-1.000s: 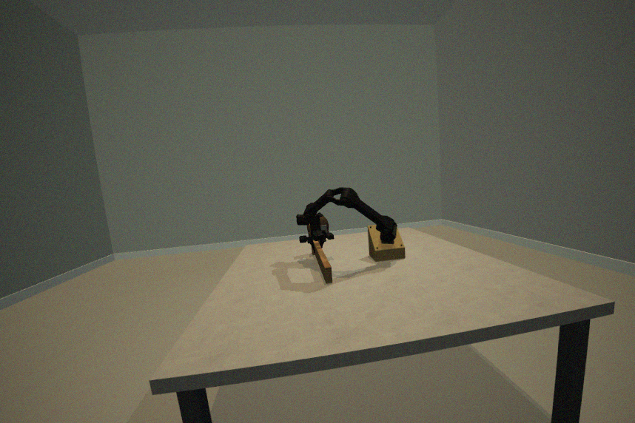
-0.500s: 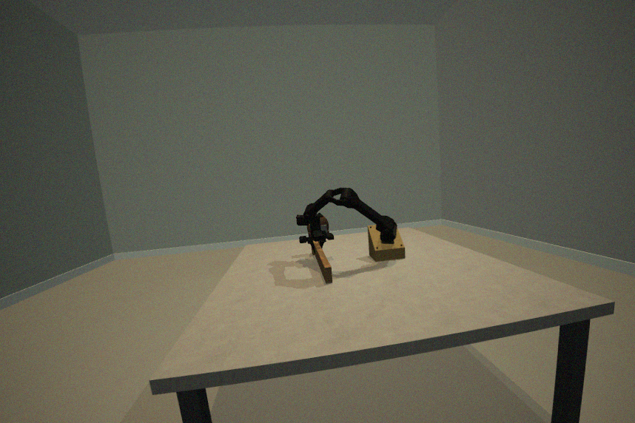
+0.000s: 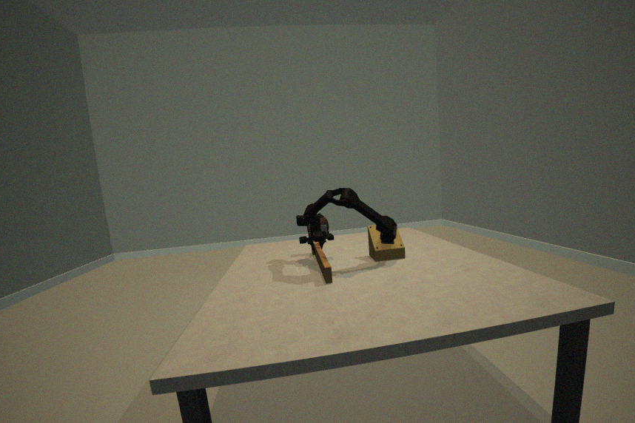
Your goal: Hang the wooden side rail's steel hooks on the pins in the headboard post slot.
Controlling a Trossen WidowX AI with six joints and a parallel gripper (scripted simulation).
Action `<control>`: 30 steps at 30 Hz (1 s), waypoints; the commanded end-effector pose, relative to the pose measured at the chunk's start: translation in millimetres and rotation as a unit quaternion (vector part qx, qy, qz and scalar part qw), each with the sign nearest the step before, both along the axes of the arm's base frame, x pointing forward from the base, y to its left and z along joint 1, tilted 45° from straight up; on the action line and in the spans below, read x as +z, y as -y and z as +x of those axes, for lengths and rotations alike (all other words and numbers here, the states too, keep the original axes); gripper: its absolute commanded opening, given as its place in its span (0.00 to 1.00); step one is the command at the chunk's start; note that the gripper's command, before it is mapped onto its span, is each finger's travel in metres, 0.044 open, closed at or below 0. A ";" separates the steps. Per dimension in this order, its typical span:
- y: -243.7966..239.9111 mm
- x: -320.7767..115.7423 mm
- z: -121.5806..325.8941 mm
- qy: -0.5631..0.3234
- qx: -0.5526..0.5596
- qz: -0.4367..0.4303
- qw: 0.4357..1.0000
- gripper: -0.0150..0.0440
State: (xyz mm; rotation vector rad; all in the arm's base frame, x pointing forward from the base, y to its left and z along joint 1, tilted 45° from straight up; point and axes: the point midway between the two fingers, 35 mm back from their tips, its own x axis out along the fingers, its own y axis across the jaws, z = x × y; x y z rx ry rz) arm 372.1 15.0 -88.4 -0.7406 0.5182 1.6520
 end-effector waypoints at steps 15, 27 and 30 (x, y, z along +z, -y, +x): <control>-0.1 -3.1 -0.2 0.000 -0.002 -0.004 1.000 0.25; -1.5 -4.5 -0.4 0.000 -0.002 -0.004 1.000 0.25; -1.8 -4.9 -0.4 0.000 -0.002 -0.004 1.000 0.25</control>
